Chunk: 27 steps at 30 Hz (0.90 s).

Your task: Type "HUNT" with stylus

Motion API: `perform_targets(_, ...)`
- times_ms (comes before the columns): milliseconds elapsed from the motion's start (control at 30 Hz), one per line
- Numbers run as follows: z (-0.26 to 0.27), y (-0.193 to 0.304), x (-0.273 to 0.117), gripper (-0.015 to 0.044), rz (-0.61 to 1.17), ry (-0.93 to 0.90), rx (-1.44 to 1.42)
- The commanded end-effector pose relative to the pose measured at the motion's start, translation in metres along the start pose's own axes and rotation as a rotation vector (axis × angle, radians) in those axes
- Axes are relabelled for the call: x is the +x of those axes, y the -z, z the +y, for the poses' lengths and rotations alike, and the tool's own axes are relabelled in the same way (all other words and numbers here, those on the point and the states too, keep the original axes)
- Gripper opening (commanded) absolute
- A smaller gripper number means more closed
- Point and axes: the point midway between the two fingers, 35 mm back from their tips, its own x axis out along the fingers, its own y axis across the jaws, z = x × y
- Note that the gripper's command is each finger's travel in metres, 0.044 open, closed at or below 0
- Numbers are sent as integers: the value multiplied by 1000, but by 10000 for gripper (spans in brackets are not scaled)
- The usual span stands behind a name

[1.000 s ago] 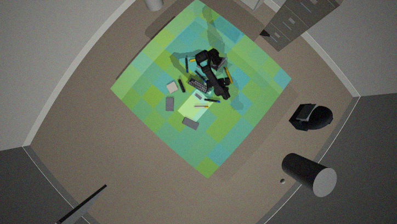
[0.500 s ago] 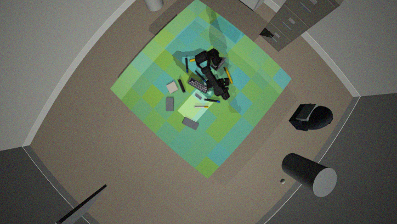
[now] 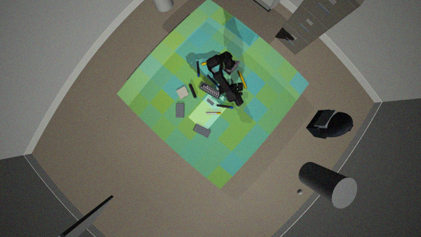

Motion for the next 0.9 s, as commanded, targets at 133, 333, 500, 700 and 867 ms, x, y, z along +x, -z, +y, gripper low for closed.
perform_targets(133, -1, -4, 6, 150, -2, 4, -4)
perform_targets(333, -1, -6, 9, 150, -1, 4, -4)
perform_targets(500, -1, -7, 12, 150, -1, 5, -4)
perform_targets(700, -1, -9, 16, 150, -1, 5, -4)
perform_targets(867, -1, -10, 17, 150, -1, 5, -4)
